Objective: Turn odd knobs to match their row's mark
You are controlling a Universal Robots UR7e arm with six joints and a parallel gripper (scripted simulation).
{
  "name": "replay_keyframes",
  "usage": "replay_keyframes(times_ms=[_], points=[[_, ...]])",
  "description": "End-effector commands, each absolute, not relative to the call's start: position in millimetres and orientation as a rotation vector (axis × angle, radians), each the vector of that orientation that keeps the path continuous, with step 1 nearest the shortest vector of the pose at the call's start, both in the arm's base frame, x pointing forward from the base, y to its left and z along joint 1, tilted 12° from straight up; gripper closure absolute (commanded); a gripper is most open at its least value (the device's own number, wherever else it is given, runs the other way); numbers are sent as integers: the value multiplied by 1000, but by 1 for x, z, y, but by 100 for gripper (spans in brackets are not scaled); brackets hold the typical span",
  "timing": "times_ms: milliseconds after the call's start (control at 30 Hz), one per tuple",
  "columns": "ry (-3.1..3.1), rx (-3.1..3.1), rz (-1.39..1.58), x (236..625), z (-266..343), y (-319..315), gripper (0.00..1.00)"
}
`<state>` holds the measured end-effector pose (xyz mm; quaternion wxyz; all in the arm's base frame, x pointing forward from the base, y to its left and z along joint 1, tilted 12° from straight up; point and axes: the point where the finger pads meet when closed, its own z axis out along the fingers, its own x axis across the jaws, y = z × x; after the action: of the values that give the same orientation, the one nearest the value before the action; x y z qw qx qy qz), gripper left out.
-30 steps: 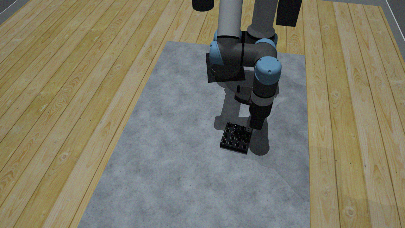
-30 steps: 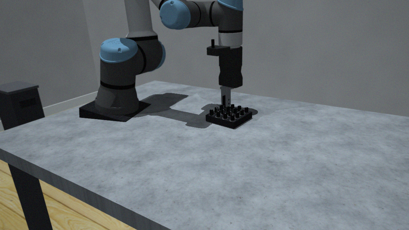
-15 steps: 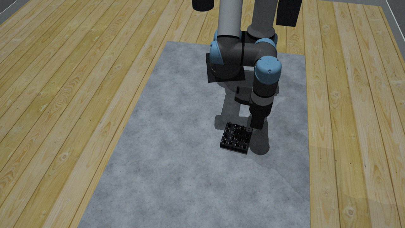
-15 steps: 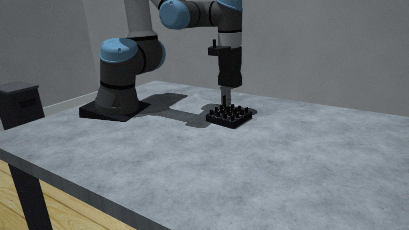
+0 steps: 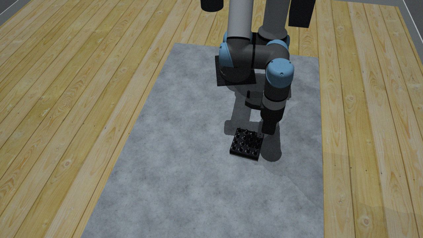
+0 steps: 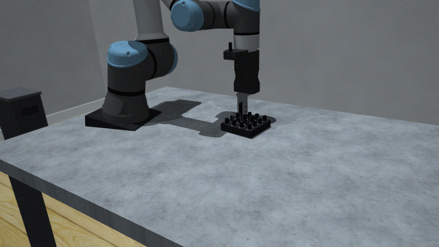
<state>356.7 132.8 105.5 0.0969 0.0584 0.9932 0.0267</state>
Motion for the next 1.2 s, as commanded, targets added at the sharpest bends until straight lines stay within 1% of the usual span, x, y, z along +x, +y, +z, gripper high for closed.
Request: replay_keyframes(times_ms=[0, 233, 267, 1167], points=[[2940, 172, 79, 357, 106, 133, 70], [2940, 172, 79, 357, 106, 133, 70], [2940, 172, 79, 357, 106, 133, 54], [2940, 172, 79, 356, 110, 133, 54]])
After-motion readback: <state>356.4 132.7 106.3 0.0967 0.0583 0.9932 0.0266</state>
